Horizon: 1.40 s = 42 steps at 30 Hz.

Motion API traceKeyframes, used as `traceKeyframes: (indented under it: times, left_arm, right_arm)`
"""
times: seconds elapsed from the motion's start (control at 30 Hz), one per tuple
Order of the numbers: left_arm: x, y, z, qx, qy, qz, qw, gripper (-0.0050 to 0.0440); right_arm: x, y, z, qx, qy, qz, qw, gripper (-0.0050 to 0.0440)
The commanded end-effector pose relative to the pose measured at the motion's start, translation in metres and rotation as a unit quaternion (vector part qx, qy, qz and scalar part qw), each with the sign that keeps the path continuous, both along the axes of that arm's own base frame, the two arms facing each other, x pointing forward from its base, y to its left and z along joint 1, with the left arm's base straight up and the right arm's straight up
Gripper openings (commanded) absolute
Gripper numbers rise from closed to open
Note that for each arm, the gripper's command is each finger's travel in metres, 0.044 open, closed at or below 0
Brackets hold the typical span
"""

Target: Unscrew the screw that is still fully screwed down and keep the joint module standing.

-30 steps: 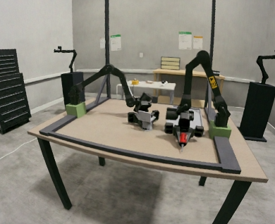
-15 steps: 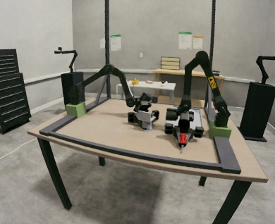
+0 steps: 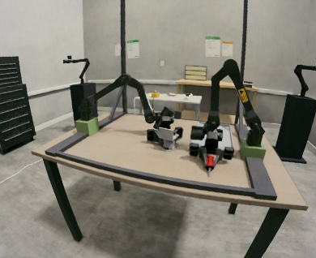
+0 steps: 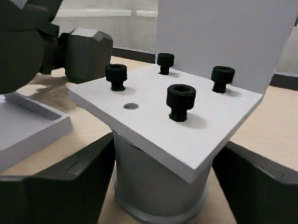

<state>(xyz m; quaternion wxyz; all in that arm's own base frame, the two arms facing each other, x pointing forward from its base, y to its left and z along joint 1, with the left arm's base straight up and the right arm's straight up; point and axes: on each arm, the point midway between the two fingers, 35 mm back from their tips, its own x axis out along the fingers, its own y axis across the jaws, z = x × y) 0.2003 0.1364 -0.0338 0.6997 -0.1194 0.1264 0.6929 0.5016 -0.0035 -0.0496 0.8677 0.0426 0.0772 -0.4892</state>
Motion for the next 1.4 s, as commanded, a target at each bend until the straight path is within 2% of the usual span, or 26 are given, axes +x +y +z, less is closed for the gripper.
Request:
traceKeyframes:
  times: [0.0,1.1,1.13,1.37]
  left_arm:
    - [0.0050,0.0004,0.0008,0.001,-0.009,0.001,1.000,0.0130]
    - [0.0074,0.0000,-0.0005,-0.003,-0.012,0.000,1.000,0.0130]
    - [0.0075,0.0000,-0.0005,-0.003,-0.012,0.000,1.000,0.0167]
    - [0.0065,-0.0002,0.0012,-0.001,-0.013,0.000,1.000,0.0167]
  right_arm:
    - [0.0068,0.0000,0.0147,0.005,-0.018,-0.002,1.000,0.0245]
    - [0.0068,0.0000,0.0147,0.005,-0.018,-0.002,1.000,0.0245]
    - [0.0068,0.0000,0.0147,0.005,-0.018,-0.002,1.000,0.0245]
    - [0.0068,0.0000,0.0147,0.005,-0.018,-0.002,1.000,0.0245]
